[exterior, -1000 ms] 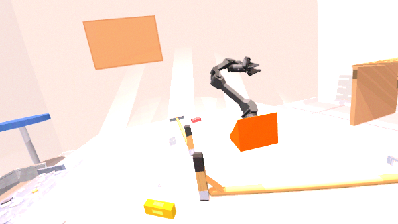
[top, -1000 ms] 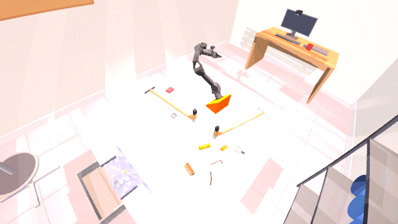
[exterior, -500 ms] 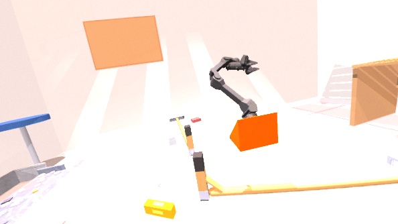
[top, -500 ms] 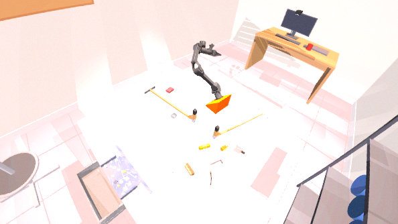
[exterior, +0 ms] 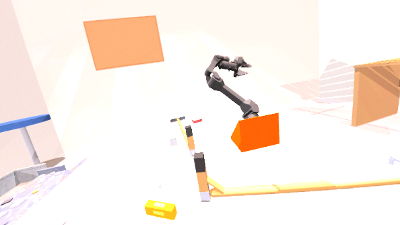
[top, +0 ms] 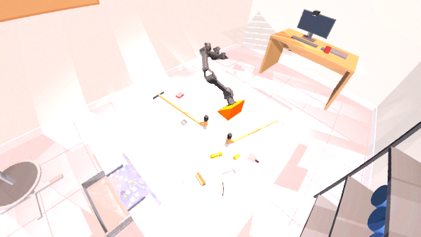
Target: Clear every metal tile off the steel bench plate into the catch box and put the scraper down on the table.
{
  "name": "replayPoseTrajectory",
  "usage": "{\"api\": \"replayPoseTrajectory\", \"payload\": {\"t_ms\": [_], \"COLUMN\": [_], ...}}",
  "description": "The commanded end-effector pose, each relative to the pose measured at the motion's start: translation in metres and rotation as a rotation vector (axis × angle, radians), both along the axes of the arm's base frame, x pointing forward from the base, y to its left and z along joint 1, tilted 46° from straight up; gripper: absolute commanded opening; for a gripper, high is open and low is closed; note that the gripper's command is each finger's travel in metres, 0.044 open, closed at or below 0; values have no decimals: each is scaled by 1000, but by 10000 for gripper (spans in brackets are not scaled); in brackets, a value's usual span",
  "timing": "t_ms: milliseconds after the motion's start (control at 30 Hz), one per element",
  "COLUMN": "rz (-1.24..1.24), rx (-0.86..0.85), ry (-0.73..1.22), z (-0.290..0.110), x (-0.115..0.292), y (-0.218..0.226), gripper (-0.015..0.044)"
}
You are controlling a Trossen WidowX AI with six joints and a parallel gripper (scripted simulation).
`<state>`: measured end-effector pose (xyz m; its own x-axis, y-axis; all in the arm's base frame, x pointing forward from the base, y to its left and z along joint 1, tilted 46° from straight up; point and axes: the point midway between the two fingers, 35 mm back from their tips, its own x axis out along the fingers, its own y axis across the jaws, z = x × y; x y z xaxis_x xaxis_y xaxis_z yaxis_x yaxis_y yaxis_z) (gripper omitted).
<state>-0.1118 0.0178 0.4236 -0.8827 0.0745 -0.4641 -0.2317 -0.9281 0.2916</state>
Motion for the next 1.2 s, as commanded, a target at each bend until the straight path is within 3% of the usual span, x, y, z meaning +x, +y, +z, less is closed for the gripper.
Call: {"api": "replayPoseTrajectory", "payload": {"t_ms": [0, 600, 1167], "rz": [134, 655, 1102], "rx": [7, 54, 97], "ry": [57, 317, 647], "z": [7, 19, 13], "x": [18, 100, 185], "y": [-9, -19, 8], "gripper": [440, 440, 440]}}
